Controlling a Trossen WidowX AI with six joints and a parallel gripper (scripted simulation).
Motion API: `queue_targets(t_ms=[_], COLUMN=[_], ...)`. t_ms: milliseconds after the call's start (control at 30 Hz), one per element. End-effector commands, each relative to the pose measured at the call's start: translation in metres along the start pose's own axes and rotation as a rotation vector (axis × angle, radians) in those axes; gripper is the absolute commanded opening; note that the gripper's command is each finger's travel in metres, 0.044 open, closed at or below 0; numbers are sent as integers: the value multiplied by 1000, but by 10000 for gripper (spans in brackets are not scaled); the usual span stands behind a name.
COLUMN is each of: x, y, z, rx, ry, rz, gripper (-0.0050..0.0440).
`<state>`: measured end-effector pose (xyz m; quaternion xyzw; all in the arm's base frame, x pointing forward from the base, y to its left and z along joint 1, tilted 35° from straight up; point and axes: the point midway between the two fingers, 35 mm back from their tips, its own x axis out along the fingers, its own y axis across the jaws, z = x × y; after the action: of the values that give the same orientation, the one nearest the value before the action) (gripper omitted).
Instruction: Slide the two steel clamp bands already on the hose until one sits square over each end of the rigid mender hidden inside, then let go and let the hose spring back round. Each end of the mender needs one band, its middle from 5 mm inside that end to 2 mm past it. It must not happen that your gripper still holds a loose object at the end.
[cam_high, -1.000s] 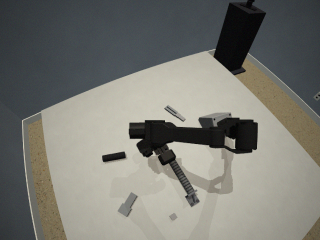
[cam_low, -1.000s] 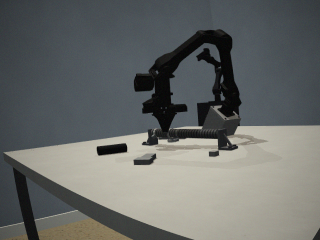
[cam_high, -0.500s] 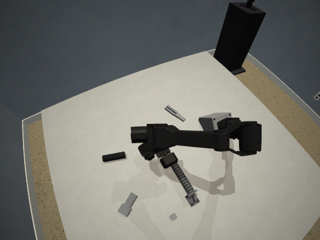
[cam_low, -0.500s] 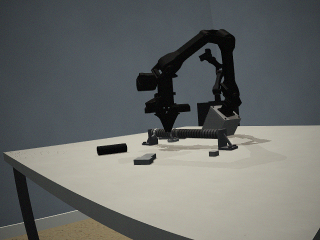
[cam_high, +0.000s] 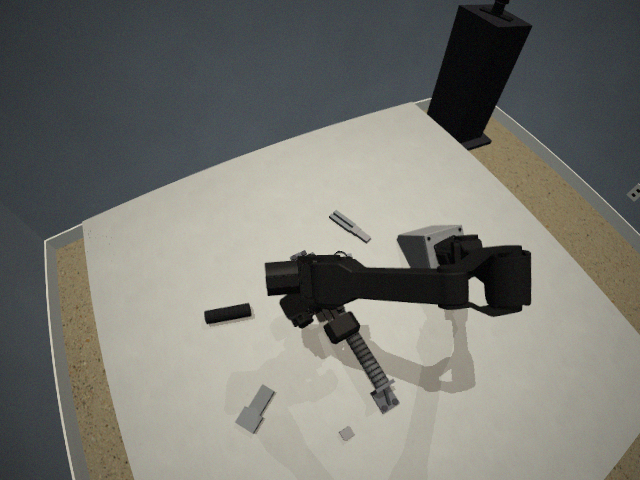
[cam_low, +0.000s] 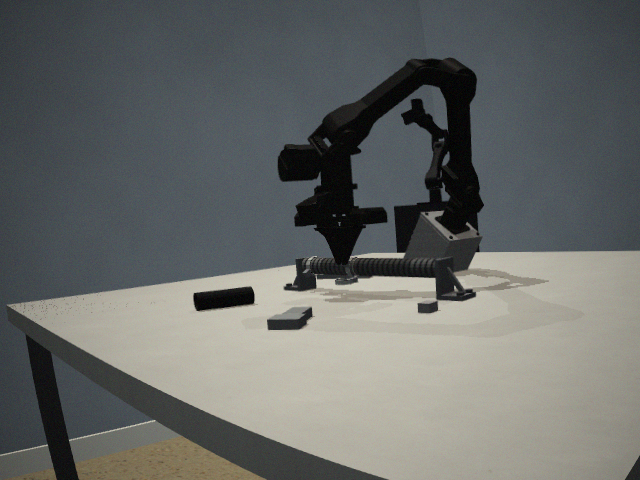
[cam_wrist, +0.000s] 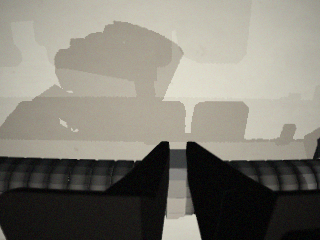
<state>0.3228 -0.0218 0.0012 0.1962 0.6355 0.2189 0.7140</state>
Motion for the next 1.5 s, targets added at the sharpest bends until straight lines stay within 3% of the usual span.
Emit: queue_targets(t_ms=[0, 1467], x=[-1, -1], y=[7, 51], z=[0, 0], rx=[-2, -2], ry=[-3, -3], rz=[5, 5], gripper=[0, 0])
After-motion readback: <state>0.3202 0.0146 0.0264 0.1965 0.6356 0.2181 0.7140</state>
